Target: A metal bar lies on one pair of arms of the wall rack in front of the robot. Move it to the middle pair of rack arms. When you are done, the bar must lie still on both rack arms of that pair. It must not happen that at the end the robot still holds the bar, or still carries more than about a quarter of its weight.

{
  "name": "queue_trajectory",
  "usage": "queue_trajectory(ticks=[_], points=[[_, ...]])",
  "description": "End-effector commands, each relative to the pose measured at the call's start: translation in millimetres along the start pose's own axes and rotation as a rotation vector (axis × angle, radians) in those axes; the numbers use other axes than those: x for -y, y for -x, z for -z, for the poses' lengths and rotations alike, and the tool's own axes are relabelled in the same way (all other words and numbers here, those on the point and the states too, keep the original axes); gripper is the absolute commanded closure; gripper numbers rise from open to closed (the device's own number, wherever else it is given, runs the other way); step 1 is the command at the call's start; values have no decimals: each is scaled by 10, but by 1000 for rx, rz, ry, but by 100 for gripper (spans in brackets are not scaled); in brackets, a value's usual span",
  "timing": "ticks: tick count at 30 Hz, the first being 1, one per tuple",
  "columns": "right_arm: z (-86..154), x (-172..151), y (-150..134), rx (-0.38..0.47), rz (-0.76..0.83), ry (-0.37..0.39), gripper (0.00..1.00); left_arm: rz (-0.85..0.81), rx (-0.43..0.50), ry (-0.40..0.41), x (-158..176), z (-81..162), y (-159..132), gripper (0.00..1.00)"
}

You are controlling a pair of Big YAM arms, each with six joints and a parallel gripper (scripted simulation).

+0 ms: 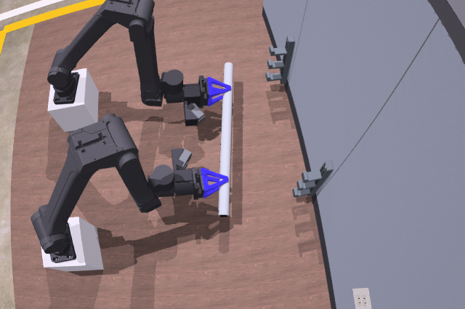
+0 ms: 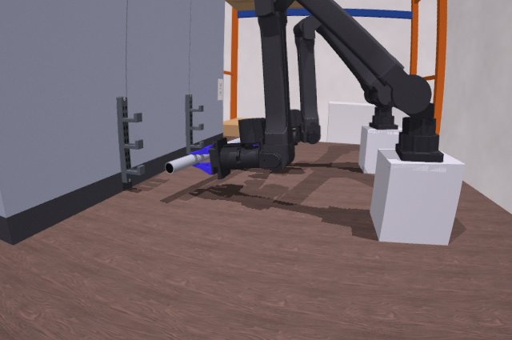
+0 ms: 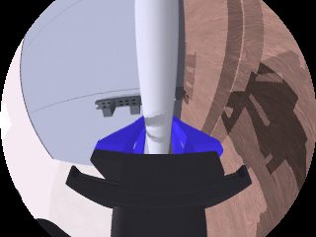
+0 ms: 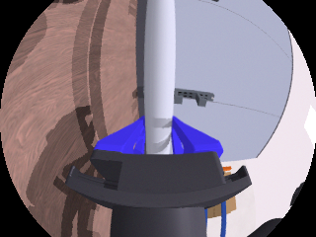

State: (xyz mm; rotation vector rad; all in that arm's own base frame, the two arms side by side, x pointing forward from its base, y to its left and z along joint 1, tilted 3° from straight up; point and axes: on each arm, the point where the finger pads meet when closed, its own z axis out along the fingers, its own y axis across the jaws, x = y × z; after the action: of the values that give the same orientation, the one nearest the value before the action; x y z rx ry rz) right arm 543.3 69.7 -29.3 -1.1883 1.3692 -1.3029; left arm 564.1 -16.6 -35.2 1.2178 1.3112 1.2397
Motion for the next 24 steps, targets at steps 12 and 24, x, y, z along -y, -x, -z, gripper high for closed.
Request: queue_trajectory(ticks=[12, 24], points=[[268, 330, -9, -10, -26, -118, 100, 12, -41, 154, -706, 436, -79, 100], [366, 308, -7, -10, -26, -118, 100, 12, -41, 154, -714, 428, -62, 100]])
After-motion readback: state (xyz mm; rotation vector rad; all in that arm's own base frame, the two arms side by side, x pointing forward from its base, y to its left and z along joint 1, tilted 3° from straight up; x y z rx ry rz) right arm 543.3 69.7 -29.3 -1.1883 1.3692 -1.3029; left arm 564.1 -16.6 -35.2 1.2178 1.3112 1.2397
